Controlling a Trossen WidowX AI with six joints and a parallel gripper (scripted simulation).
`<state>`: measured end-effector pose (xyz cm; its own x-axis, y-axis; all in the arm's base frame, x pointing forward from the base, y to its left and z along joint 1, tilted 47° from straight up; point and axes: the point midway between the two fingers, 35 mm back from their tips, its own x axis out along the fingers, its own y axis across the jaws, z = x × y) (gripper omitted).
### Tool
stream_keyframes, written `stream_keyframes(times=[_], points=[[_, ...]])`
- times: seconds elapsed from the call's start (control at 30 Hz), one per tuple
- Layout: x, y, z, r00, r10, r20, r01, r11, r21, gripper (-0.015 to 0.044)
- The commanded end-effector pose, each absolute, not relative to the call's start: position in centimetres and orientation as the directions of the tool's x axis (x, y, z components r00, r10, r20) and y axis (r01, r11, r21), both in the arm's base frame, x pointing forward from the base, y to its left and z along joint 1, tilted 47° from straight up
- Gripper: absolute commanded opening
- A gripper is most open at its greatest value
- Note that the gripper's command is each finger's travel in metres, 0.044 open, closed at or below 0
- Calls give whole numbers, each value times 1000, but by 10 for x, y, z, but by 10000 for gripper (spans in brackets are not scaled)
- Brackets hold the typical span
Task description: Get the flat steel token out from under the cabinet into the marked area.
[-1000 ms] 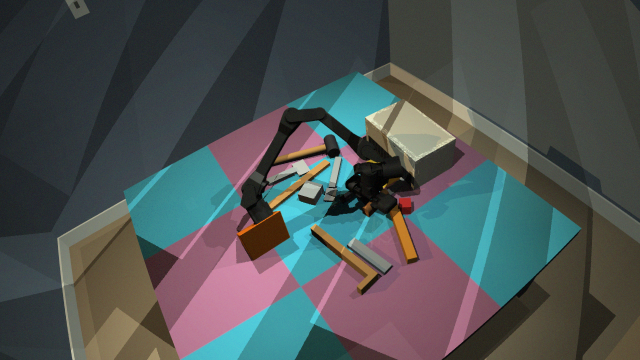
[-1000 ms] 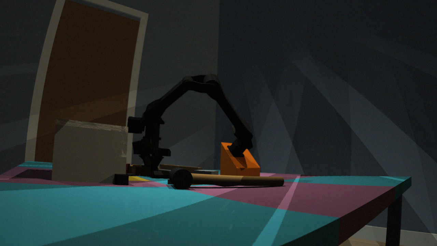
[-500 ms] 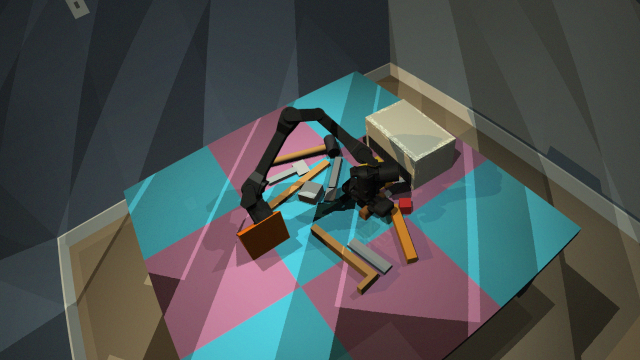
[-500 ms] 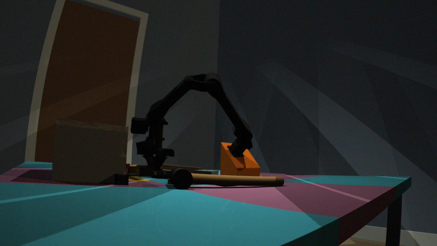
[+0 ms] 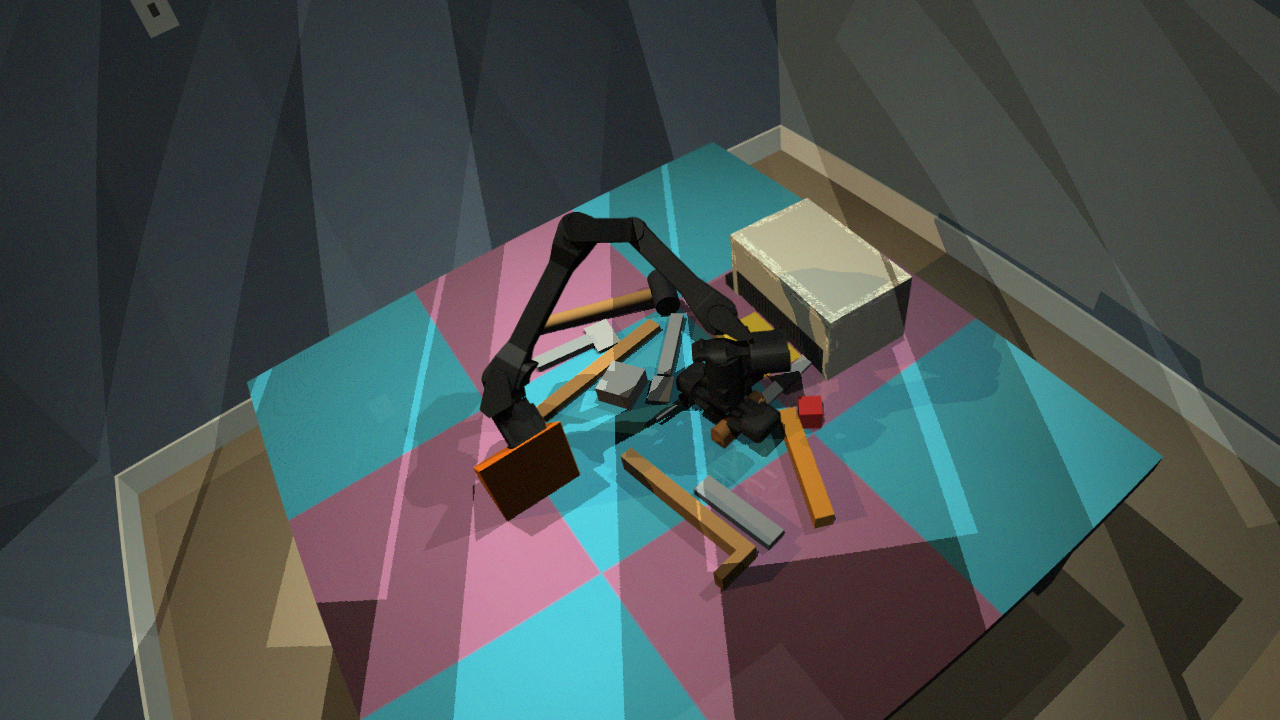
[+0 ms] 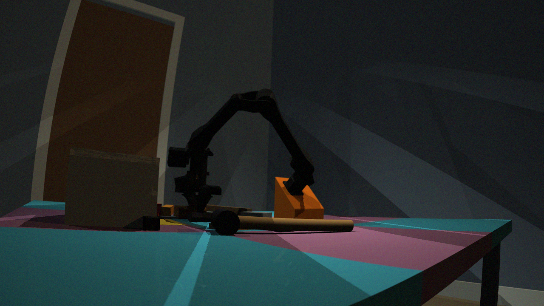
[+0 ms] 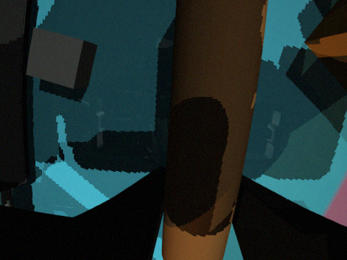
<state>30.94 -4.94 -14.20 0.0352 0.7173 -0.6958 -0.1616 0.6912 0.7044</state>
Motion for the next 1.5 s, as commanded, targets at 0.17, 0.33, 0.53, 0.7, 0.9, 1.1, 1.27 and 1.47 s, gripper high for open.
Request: stream_keyframes(times=[0.17, 0.33, 0.53, 0.7, 0.9, 1.1, 1.27, 1.47], points=[[295, -50, -145, 32, 718, -695, -162, 690, 705, 0], [288, -51, -146, 31, 718, -696, -161, 690, 705, 0], [279, -52, -148, 31, 718, -696, -161, 691, 705, 0], [272, -54, -149, 31, 717, -696, -161, 691, 705, 0], [262, -55, -151, 30, 717, -696, -160, 691, 705, 0], [252, -56, -153, 30, 717, -697, -160, 691, 705, 0], [243, -58, -155, 30, 717, -697, -160, 692, 704, 0], [233, -59, -157, 29, 716, -697, -159, 692, 704, 0]])
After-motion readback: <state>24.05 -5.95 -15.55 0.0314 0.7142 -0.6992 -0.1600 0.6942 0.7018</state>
